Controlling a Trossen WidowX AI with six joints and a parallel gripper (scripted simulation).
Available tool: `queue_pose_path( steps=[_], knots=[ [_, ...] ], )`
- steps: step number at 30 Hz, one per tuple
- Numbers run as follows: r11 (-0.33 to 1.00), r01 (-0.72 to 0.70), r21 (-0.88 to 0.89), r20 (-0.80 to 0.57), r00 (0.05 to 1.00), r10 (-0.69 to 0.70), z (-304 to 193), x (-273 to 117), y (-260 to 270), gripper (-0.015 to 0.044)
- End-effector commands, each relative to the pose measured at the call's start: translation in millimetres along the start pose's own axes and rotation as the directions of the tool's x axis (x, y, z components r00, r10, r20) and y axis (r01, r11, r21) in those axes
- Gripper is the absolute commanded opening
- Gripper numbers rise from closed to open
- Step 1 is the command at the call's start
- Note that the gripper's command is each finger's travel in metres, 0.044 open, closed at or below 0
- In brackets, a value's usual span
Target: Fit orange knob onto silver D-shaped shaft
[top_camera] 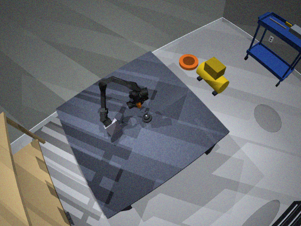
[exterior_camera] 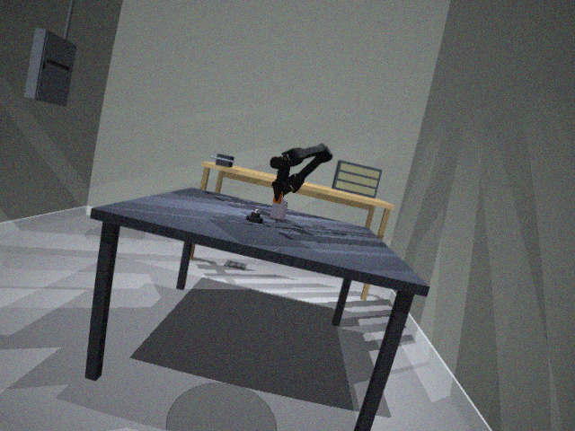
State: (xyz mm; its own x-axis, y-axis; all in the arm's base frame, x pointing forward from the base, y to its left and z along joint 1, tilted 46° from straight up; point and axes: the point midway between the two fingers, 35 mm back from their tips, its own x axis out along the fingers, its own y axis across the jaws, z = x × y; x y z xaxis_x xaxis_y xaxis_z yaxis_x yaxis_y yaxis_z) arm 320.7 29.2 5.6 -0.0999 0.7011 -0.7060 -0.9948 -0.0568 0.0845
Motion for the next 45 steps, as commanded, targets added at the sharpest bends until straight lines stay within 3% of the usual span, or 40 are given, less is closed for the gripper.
queue_pose_path(
  steps=[1, 29, 45],
  knots=[
    [1.0, 0.005, -0.003, -0.004, 1.0, -0.005, -13, 2, -5, 0.0],
    [1.0, 0.006, -0.007, 0.0, 1.0, -0.006, -89, 30, -14, 0.0],
    [0.92, 0.006, 0.392, -0.001, 1.0, -0.006, -93, 30, -16, 0.0]
  ],
)
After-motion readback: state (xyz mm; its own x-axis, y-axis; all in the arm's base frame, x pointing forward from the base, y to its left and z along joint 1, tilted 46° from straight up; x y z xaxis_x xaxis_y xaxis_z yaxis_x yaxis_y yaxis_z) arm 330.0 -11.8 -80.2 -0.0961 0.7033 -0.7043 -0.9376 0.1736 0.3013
